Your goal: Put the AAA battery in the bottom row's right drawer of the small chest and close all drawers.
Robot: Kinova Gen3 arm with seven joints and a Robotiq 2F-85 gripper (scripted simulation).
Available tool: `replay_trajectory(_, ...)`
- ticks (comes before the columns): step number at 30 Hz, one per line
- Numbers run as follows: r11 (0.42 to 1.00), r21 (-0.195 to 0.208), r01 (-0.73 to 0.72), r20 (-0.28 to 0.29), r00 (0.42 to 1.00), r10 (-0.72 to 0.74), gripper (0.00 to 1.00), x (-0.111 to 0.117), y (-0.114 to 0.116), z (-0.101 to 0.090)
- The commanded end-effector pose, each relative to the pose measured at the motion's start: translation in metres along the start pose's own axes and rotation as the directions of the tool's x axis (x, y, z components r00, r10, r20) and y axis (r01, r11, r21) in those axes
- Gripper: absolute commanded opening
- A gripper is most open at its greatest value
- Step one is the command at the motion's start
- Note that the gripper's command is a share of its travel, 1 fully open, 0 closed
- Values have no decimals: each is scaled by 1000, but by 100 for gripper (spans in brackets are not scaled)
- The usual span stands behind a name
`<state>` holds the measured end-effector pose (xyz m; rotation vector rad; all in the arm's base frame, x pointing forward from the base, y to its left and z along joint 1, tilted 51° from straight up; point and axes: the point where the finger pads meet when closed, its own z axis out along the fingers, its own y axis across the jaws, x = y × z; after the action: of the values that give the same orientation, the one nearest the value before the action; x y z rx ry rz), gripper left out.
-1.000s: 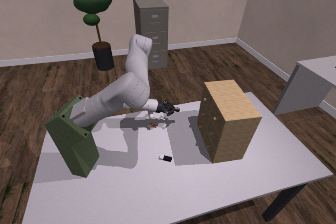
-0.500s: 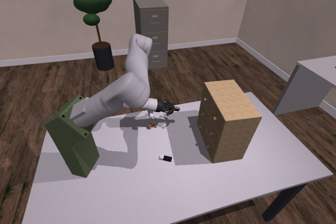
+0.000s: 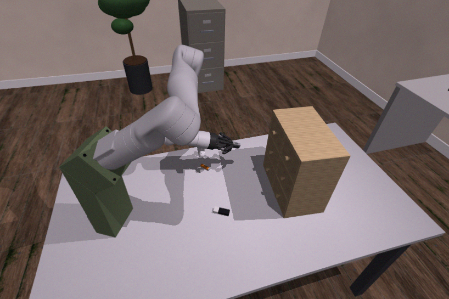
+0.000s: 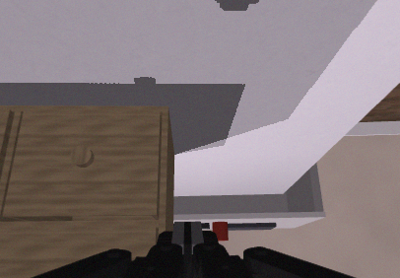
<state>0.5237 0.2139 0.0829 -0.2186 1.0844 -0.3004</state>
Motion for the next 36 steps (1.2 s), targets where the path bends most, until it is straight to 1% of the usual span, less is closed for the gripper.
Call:
replay_trajectory(1,1000,0,-1,-4,1000,1,0,-1,1,0)
replay_trajectory(5,1000,1,-1,-16,1000,1,0,-2,1,-1)
replay_trajectory(9,1000,2,-1,-64,998,1,0,-5,0,-5)
replay_trajectory(13,1000,1,-1,-150,989,1,0,-9,0,-13)
replay_trajectory(16,1000,1,-1,-241,970,1,0,-14,0,-22)
replay_trajectory(19,1000,2,-1,-344,939,2,0,-20,0,-31)
replay_trajectory(21,1000,2,-1,-344,939,2,0,-20,0,-31)
replay_trajectory(25,1000,2,-1,-489,872,1,0,-29,0,-46)
replay_trajectory(29,1000,0,-1,-631,776,1,0,-38,0,-61)
replay_trajectory(32,1000,1,-1,-716,698,1,0,-44,0,-72)
replay_trajectory(36,1000,1,0,-799,601,1,0,-51,0,-83)
